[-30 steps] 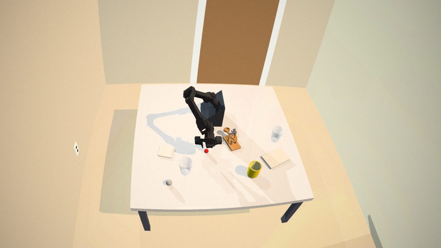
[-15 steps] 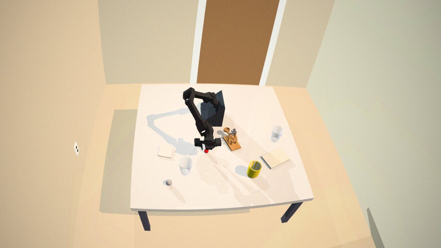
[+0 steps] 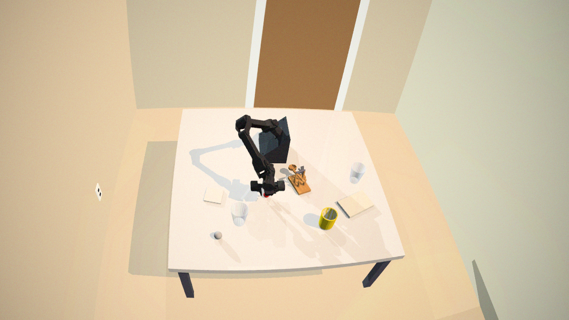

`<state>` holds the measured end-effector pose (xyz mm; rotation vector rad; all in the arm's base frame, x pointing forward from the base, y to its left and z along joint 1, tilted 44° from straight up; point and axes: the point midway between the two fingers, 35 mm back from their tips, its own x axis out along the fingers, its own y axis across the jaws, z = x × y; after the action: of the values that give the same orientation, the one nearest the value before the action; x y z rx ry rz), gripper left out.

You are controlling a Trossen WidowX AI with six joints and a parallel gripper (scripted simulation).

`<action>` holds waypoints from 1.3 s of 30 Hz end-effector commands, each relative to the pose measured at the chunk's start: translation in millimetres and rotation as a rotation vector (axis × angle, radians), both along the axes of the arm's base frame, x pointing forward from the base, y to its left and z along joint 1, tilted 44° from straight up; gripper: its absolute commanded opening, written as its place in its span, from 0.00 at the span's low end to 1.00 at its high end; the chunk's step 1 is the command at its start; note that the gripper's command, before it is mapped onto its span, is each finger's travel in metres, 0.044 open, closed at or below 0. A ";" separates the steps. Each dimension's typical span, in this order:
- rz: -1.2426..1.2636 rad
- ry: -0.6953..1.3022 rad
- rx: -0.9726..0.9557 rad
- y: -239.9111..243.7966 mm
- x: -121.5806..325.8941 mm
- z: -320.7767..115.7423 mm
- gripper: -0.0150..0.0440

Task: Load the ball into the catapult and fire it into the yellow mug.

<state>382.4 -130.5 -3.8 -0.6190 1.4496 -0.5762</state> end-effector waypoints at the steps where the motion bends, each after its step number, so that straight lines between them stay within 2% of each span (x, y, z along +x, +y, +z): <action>1: 0.001 0.007 0.001 -1.8 -1.3 -2.9 0.54; 3: 0.001 0.007 0.001 -1.8 -1.3 -2.9 0.45; 9: 0.001 0.007 0.001 -1.8 -1.3 -2.9 0.38; 12: -0.005 -0.005 0.017 0.2 0.7 -2.6 0.25; 31: 0.000 0.006 0.010 85.3 -4.7 81.7 0.25; 36: 0.001 0.007 0.007 88.3 -5.8 85.2 0.25; 39: 0.007 0.039 0.017 98.4 -12.3 71.3 0.25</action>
<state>377.6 -41.1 77.7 -0.6145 1.4536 -0.5595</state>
